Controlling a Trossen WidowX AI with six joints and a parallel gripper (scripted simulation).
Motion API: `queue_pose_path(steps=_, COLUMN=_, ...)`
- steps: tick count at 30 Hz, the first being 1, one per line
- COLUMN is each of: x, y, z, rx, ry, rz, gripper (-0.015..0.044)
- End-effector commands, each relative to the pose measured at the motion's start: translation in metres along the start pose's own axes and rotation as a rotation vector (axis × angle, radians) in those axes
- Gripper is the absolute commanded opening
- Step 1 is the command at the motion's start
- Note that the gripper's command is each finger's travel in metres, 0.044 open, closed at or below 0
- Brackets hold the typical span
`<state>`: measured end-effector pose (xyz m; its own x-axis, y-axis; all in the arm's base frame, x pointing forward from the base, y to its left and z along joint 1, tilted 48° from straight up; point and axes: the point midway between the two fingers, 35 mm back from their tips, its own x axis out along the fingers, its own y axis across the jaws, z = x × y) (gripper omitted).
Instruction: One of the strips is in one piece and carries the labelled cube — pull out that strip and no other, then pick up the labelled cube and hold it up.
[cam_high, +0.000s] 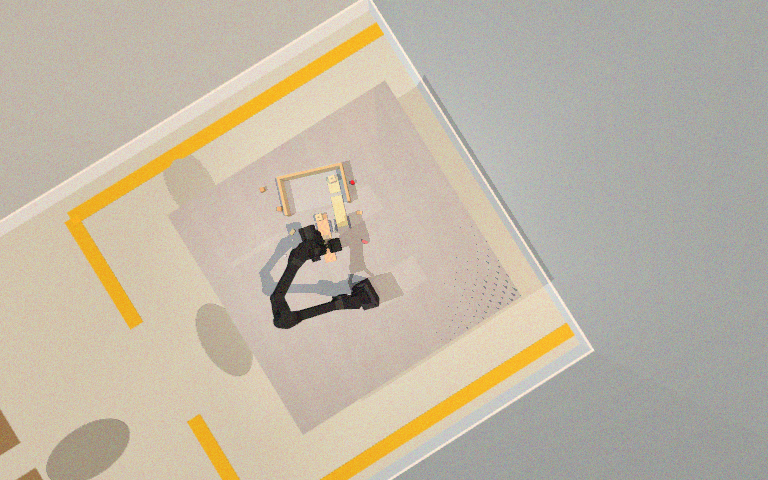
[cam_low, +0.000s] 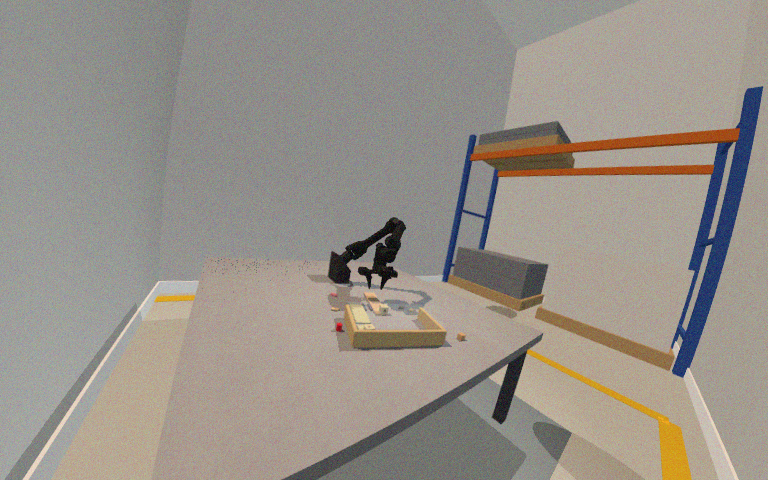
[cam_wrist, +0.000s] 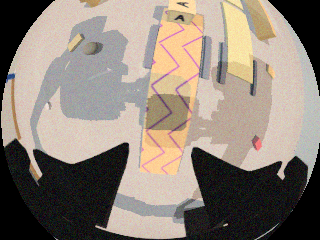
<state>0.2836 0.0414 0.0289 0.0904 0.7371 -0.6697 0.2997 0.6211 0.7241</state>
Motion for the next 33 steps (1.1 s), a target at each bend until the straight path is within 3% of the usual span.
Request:
queue_pose_path(steps=1, x=-0.001, y=-0.001, z=0.015, rx=0.002, ry=0.007, rz=-0.004, gripper=0.0394)
queue_pose_path(steps=3, x=-0.002, y=0.0, z=0.023, rx=0.001, ry=0.006, rz=-0.004, gripper=0.044)
queue_pose_path(steps=33, x=-0.018, y=0.001, z=0.131, rx=-0.003, ry=0.002, rz=-0.004, gripper=0.044)
